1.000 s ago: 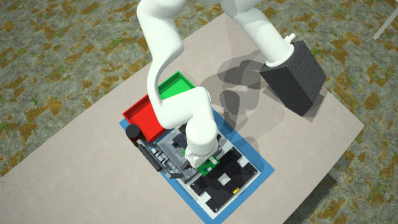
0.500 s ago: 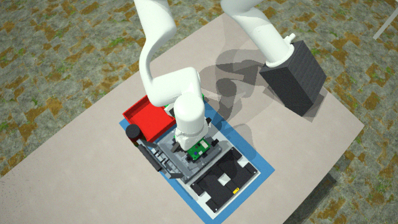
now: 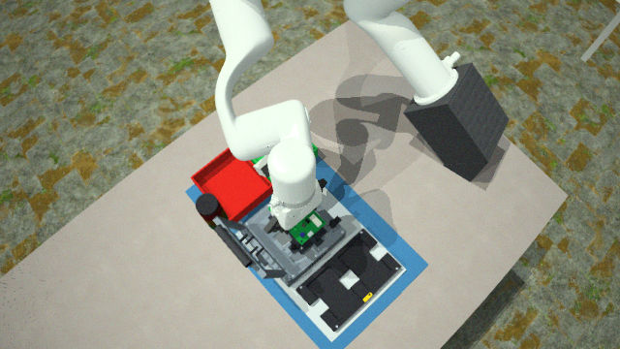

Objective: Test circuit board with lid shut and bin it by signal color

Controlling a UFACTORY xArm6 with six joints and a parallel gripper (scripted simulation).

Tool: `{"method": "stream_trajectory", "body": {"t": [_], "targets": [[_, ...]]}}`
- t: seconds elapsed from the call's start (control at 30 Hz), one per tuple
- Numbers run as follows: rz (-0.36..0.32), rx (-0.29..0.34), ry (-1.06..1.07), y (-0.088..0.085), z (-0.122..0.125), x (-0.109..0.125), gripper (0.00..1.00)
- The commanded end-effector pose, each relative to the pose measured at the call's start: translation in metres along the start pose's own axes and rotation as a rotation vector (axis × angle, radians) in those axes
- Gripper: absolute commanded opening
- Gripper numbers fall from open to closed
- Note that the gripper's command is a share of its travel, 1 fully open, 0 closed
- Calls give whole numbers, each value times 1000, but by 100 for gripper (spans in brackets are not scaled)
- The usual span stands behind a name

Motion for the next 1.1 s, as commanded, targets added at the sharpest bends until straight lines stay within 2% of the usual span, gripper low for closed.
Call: {"method": "stream_trajectory", "body": {"t": [0.0,0.57,1.07], "targets": [[-2,-3,1,-1,-1,0,79],[-2,-3,1,0,-1,0,79],[-2,-3,1,18,-1,0,79]]}}
Point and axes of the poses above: the point where the finger pads meet when closed, its own y axis out along the fingers, its own z axis across the jaws, x = y × z, the point moved 4 cm from there along -y, back along the fingers, and after that the axes turned 5 degrees about y, right-handed, at the moved point
